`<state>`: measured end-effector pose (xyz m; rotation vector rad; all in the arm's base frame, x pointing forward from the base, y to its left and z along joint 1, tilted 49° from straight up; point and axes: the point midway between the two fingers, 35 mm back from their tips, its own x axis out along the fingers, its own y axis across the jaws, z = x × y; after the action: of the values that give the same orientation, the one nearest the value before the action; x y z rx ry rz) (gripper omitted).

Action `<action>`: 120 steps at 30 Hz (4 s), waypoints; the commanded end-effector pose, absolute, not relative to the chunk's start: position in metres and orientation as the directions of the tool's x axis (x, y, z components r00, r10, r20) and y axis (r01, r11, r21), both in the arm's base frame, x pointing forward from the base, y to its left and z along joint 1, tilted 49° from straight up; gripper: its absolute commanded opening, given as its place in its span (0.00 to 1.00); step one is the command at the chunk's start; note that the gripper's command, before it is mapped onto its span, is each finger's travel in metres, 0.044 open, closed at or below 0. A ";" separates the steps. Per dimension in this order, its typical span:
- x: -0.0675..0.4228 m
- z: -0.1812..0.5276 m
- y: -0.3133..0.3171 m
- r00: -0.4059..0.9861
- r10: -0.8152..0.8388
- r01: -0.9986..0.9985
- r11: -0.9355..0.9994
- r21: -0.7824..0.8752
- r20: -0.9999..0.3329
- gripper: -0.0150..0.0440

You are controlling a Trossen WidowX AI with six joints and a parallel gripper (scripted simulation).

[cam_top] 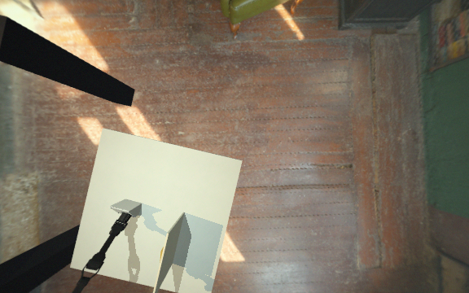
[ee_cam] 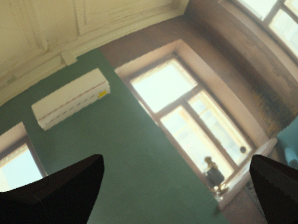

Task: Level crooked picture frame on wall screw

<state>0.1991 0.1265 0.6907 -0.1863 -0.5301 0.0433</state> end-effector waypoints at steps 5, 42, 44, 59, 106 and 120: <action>0.169 0.700 0.138 0.786 0.162 -0.092 0.985 -0.146 0.596 0.71; 0.131 0.480 -0.052 0.784 -0.284 -0.390 0.467 0.794 0.552 0.69; 0.144 0.451 -0.051 0.832 -0.270 -0.340 0.442 0.830 0.484 0.69; 0.197 0.250 -0.006 0.999 -0.031 0.025 0.496 0.868 -0.011 0.69; 0.197 0.250 -0.006 0.999 -0.031 0.025 0.496 0.868 -0.011 0.69; 0.197 0.250 -0.006 0.999 -0.031 0.025 0.496 0.868 -0.011 0.69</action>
<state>0.1966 -0.0057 0.2502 1.0568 -0.0063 -0.0280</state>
